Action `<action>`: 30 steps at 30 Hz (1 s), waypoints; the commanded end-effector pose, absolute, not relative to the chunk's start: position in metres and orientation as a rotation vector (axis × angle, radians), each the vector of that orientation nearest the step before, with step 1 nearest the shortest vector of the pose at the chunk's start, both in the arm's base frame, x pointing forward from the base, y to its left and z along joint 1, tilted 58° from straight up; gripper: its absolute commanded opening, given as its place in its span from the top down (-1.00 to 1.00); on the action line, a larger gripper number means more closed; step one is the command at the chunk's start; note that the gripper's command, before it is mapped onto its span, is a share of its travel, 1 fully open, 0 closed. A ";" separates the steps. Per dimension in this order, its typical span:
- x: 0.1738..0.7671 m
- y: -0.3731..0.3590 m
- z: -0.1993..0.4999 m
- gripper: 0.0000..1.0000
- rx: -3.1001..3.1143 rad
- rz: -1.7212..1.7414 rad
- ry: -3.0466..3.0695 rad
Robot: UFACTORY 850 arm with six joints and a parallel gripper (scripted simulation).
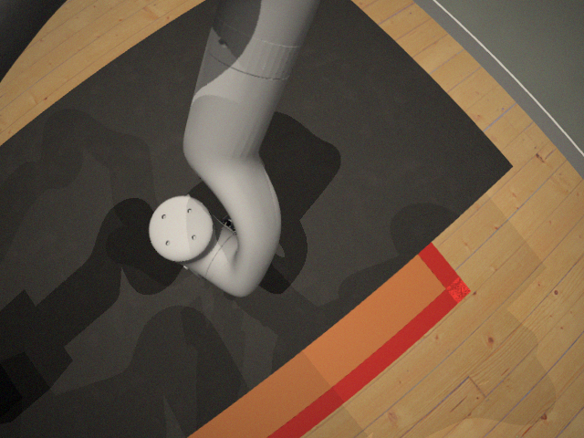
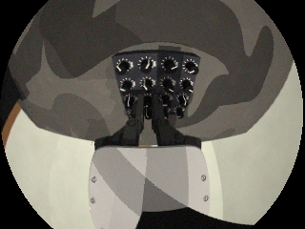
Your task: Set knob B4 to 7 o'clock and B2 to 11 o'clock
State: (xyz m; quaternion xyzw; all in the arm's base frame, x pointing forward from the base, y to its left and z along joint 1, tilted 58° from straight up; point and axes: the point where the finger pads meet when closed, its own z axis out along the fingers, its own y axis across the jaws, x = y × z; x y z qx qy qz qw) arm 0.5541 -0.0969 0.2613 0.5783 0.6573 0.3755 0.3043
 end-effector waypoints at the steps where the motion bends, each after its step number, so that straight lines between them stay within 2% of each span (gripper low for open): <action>1: 0.554 -0.097 0.262 0.84 1.528 0.992 1.743; 14: 0.554 -0.097 0.262 0.84 1.527 0.992 1.743; 15: 0.554 -0.097 0.262 0.61 1.527 0.992 1.743; 30: 0.554 -0.097 0.262 0.61 1.527 0.992 1.743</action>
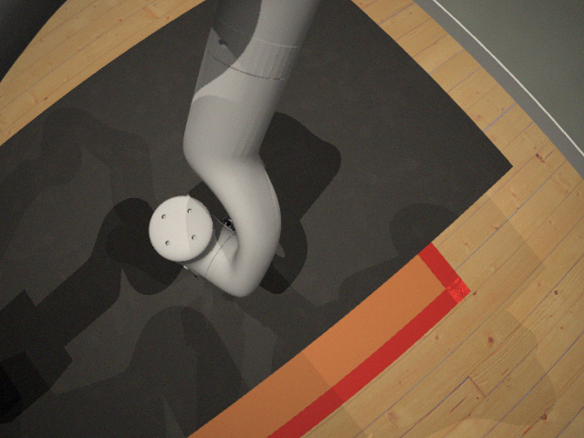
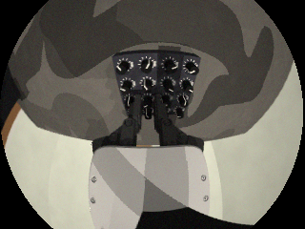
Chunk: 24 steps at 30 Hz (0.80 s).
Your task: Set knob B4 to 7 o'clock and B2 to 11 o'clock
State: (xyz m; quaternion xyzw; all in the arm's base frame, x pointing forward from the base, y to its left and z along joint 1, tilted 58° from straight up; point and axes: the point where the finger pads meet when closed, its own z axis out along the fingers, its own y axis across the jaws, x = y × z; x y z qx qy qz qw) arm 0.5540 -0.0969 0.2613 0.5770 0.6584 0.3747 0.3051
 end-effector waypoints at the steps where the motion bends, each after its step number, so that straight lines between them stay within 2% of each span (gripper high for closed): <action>1: 0.554 -0.097 0.262 0.61 1.527 0.992 1.743; 24: 0.528 -0.101 0.278 0.61 1.527 0.992 1.743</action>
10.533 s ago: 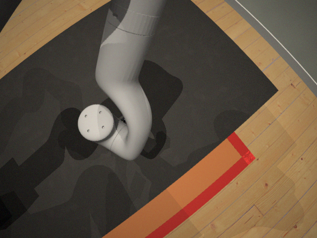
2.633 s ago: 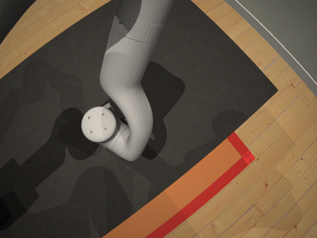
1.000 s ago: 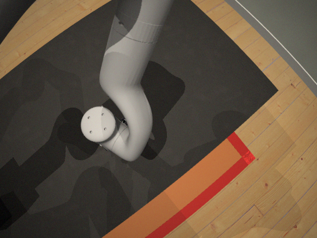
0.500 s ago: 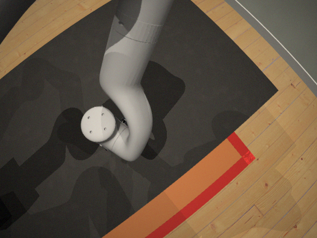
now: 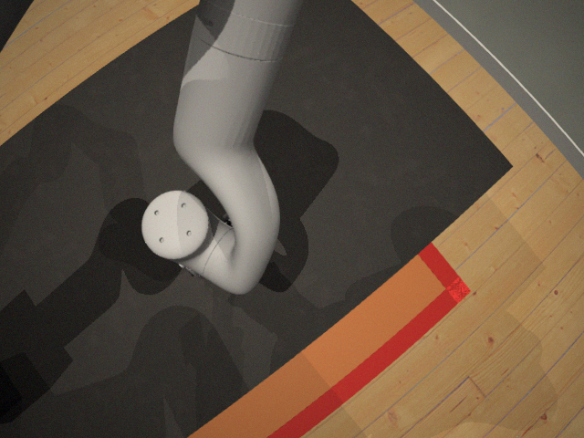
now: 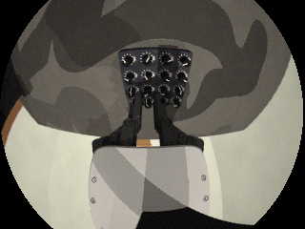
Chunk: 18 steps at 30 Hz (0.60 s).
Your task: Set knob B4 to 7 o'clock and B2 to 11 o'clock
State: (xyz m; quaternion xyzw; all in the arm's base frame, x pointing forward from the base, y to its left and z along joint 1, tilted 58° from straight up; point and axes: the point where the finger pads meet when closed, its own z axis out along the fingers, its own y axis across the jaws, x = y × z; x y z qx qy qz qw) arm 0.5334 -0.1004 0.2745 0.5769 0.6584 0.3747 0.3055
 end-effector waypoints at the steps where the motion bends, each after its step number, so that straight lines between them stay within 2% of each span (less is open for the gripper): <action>1: 0.528 -0.101 0.278 0.61 1.527 0.992 1.743; 18: 0.524 -0.102 0.281 0.61 1.527 0.992 1.743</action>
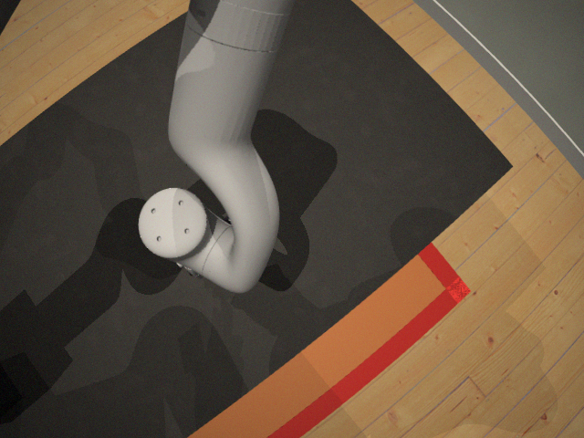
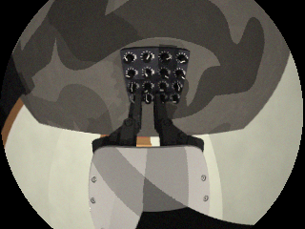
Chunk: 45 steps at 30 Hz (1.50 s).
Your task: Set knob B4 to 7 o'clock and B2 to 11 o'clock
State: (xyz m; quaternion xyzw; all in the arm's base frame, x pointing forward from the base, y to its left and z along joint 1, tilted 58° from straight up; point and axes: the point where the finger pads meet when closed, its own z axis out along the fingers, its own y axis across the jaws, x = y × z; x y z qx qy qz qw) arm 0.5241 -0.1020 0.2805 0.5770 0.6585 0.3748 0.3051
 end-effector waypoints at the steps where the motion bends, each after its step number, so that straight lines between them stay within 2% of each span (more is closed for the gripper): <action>1: 0.524 -0.102 0.281 0.61 1.527 0.992 1.743; 9: 0.499 -0.053 0.292 0.61 1.539 0.999 1.736; 45: 0.498 -0.052 0.292 0.61 1.539 0.999 1.736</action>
